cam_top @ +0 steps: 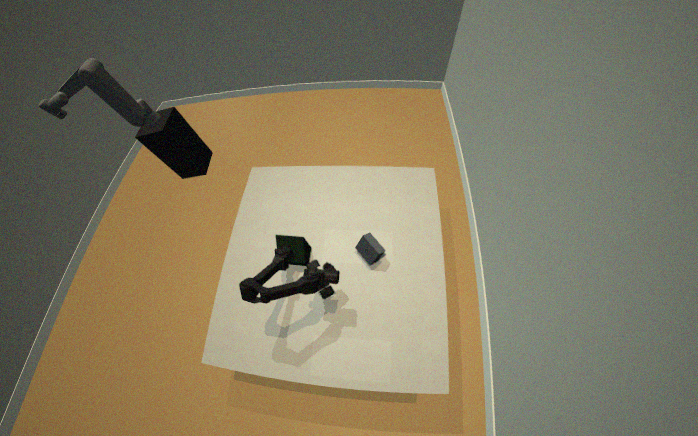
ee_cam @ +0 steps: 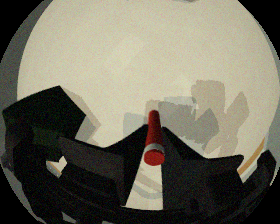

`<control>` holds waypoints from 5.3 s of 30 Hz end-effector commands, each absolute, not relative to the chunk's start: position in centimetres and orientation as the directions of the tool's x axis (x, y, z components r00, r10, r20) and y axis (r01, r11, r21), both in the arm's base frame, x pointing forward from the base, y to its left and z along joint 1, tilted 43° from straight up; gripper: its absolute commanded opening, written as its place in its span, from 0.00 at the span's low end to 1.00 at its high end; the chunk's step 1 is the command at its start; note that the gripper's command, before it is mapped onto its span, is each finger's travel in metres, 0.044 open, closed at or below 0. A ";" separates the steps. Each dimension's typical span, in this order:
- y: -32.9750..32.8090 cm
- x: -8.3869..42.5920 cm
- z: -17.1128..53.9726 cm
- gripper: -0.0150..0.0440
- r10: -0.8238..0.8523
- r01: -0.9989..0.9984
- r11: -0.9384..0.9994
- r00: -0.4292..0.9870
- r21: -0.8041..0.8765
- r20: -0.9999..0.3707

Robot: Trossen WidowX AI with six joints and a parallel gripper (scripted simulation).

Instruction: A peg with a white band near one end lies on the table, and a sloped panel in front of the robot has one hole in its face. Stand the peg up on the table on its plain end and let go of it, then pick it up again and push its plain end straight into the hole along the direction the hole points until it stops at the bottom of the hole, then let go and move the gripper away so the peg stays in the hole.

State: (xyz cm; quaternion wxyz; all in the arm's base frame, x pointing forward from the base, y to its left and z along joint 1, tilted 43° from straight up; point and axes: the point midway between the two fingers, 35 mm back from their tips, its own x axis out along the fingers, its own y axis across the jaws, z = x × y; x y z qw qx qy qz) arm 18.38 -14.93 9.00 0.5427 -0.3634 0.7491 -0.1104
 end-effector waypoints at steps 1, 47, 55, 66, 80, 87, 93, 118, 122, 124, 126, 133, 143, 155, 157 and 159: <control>-13.9 18.7 10.2 0.25 -0.667 -0.417 0.710 -0.141 -0.567 -0.731; -10.5 22.9 7.5 0.25 -0.463 -0.150 0.869 0.085 -0.471 -0.882; -10.0 23.9 7.0 0.25 -0.417 -0.102 0.896 0.150 -0.433 -0.897; -9.5 25.4 6.5 0.25 -0.353 -0.046 0.926 0.243 -0.374 -0.904; -8.8 27.3 6.2 0.25 -0.273 0.005 0.956 0.365 -0.292 -0.890; -8.5 28.2 6.3 0.25 -0.234 0.022 0.968 0.426 -0.249 -0.874; -8.2 28.9 6.4 0.25 -0.201 0.031 0.977 0.478 -0.212 -0.855; -7.9 31.4 5.6 0.25 -0.149 0.038 0.987 0.559 -0.155 -0.816; -7.9 31.8 5.3 0.25 -0.144 0.038 0.988 0.566 -0.149 -0.812; -7.9 32.0 5.2 0.25 -0.142 0.038 0.988 0.570 -0.147 -0.809; -7.9 32.2 5.1 0.25 -0.139 0.037 0.989 0.573 -0.144 -0.807; -7.9 32.8 4.6 0.25 -0.131 0.037 0.990 0.586 -0.135 -0.800; -7.9 33.7 3.9 0.25 -0.118 0.036 0.992 0.604 -0.121 -0.788; -7.9 34.4 3.1 0.25 -0.106 0.032 0.993 0.620 -0.110 -0.777; -7.9 34.4 3.0 0.25 -0.104 0.028 0.993 0.623 -0.110 -0.776; -7.9 34.5 2.9 0.25 -0.101 0.025 0.994 0.625 -0.110 -0.774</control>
